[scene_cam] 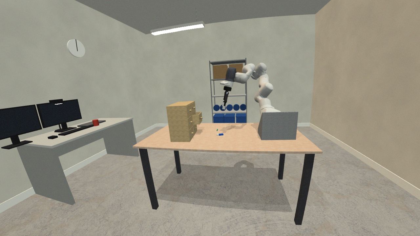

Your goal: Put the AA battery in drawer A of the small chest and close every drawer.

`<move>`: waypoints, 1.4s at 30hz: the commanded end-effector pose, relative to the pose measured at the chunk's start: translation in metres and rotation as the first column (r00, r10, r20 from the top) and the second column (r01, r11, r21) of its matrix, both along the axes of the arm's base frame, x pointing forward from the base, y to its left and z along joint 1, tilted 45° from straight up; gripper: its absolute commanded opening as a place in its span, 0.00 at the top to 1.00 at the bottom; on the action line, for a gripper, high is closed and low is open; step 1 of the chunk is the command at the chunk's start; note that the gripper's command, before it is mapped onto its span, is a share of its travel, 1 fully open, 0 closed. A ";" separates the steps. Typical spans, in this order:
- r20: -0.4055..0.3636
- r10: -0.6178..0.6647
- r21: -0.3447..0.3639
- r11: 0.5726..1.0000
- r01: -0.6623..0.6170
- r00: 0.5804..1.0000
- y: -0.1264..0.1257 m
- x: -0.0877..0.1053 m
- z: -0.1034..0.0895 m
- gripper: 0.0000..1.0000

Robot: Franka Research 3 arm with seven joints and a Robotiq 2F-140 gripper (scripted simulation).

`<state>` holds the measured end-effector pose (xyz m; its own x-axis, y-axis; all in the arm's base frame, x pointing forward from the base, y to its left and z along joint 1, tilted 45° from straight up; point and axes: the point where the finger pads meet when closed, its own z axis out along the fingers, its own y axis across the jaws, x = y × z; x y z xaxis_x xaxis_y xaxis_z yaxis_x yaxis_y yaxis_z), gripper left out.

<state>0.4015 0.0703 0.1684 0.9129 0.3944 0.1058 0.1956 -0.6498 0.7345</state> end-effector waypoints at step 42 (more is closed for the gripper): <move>0.549 0.442 0.013 0.844 -0.536 0.710 -0.027 0.091 -0.055 0.00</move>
<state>0.4877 0.0441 0.1090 0.4057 0.7783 0.4793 0.2245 -0.5932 0.7732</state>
